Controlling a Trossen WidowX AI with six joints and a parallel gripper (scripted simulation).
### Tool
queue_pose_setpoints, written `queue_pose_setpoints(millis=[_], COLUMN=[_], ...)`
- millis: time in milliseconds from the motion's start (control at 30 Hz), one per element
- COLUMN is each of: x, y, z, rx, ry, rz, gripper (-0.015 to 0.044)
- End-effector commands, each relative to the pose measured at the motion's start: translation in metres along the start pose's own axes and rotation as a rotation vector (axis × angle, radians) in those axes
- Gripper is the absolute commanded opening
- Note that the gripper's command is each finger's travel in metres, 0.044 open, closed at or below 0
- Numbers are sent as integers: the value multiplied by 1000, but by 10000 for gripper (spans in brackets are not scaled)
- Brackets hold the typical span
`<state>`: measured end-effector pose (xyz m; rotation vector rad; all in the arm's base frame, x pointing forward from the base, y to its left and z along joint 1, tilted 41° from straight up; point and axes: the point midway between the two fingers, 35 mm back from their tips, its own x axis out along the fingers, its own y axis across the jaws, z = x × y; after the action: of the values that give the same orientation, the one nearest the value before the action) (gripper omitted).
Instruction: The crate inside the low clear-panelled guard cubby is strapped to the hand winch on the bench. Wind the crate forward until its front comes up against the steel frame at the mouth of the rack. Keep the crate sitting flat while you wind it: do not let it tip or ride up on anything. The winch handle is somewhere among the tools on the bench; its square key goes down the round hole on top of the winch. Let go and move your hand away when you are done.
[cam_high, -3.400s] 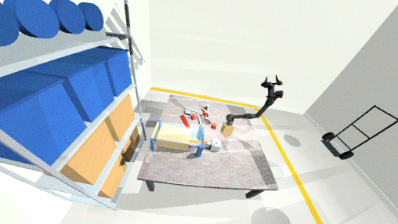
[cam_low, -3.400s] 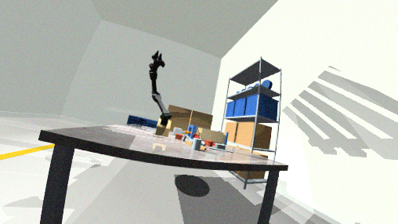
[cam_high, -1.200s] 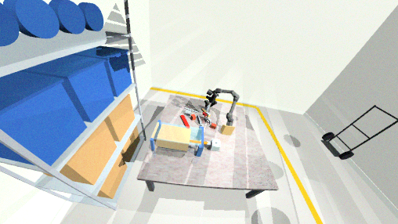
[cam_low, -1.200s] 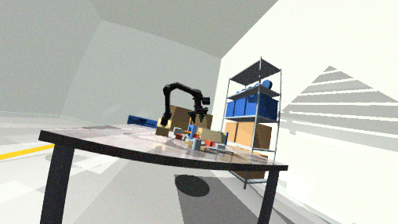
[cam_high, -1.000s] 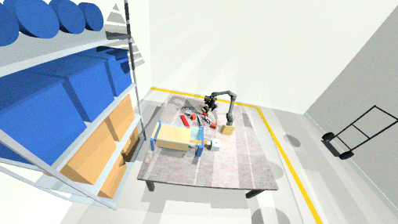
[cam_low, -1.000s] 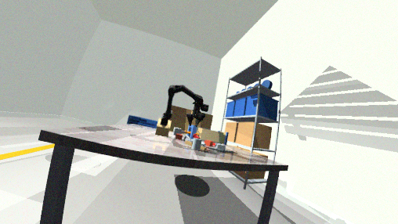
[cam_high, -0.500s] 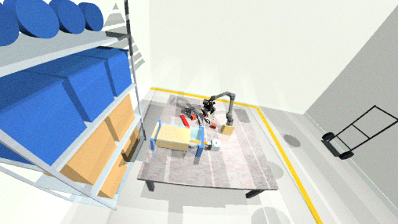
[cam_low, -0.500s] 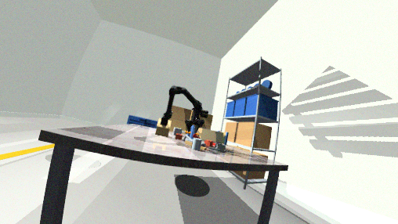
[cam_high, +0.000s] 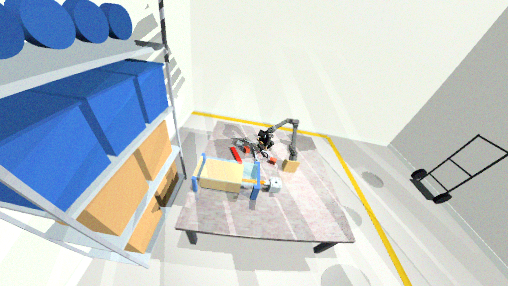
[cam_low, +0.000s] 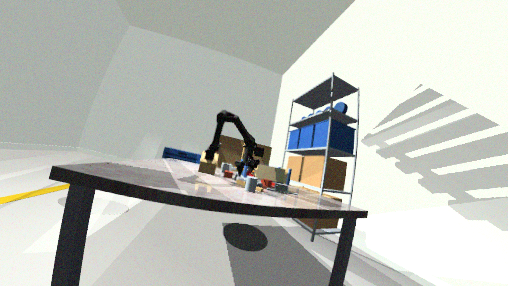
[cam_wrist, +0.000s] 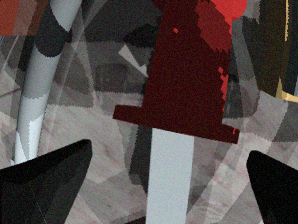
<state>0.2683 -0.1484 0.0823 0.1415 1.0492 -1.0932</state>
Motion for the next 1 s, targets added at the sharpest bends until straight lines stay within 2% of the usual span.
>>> queue_pose_setpoints(millis=[0,467,900,967], x=[11,26,21,21], y=[0,0,-1,-1], z=[-3,-3,-1,-1], rx=[-11,-11,-2,-2], ry=[7,7,2,2], rz=[-1,-1,-3,-3], gripper=[440,440,99,85])
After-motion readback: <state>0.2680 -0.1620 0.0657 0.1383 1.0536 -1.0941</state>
